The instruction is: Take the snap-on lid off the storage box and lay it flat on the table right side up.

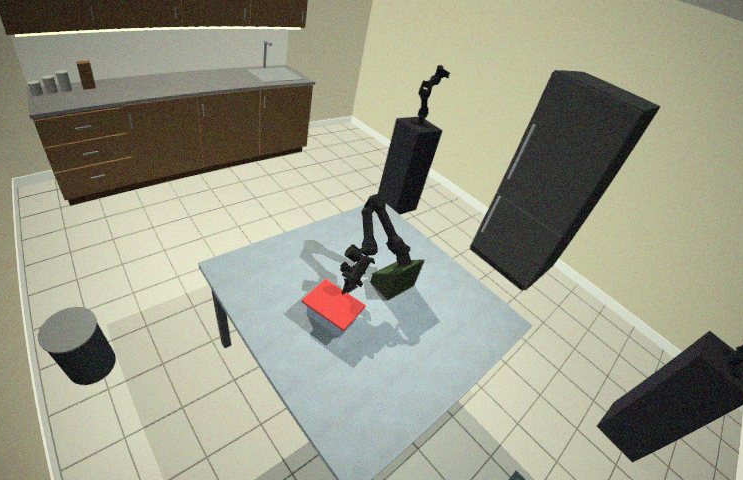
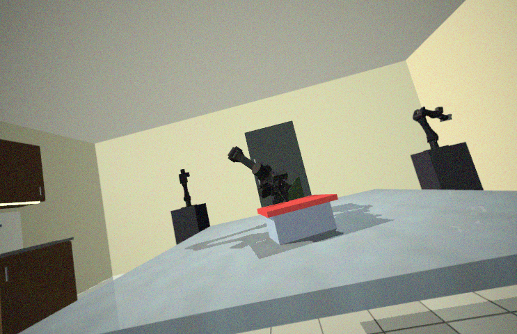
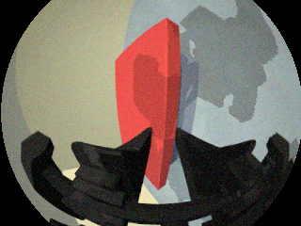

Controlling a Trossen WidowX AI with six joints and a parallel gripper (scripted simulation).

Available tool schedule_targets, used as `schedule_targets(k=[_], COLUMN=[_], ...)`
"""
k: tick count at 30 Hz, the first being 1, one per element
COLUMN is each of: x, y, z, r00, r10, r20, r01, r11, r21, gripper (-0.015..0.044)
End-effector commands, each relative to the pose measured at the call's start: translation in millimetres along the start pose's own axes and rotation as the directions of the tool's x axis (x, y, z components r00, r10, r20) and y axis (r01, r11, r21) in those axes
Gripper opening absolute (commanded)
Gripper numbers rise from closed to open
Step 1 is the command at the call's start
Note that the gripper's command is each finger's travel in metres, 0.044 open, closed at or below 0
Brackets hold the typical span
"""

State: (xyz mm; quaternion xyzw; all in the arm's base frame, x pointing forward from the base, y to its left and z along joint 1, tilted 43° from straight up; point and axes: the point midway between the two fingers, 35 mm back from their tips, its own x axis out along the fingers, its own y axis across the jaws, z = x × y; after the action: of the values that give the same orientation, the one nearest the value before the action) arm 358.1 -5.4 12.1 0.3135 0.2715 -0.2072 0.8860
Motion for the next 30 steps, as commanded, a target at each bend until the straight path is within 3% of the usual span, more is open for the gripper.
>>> schedule_targets(k=[1, 30], x=[-1.9, -6.0], y=[2.5, 6.7], z=[-0.1, -0.4], r00=[1.000, 1.000], r10=[0.004, 0.005], r20=[0.001, 0.001], r01=[-0.004, -0.005], r11=[1.000, 1.000], r21=[0.004, 0.004], gripper=[0.0000, 0.0000])
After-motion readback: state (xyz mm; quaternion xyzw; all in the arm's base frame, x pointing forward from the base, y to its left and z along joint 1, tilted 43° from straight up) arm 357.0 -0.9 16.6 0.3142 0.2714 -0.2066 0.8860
